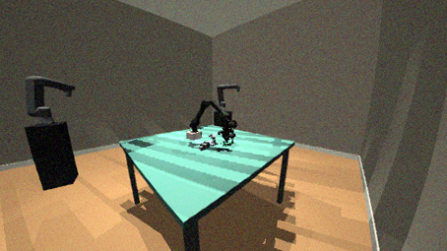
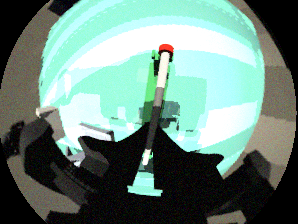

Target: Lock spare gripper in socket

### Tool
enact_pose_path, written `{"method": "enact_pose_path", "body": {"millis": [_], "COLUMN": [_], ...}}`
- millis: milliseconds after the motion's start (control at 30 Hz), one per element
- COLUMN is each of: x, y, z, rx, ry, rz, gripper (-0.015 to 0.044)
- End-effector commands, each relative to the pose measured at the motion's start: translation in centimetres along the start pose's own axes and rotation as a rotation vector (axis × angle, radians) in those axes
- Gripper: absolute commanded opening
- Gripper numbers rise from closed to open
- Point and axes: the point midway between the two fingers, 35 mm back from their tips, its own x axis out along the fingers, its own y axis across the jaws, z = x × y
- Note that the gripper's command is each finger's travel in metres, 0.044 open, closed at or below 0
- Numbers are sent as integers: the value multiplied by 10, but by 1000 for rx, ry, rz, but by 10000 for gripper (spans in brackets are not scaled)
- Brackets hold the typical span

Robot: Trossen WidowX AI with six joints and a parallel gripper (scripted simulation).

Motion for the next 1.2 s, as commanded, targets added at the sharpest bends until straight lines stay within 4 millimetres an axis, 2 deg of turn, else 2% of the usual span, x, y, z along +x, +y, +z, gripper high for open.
{"method": "enact_pose_path", "body": {"millis": [0, 733, 1167], "x": [6, 0, -2], "y": [1, 0, 0], "z": [-1, 0, 0], "rx": [-5, -1, -1], "ry": [1, 0, 0], "rz": [7, -2, -1], "gripper": [0, 0, 341]}}
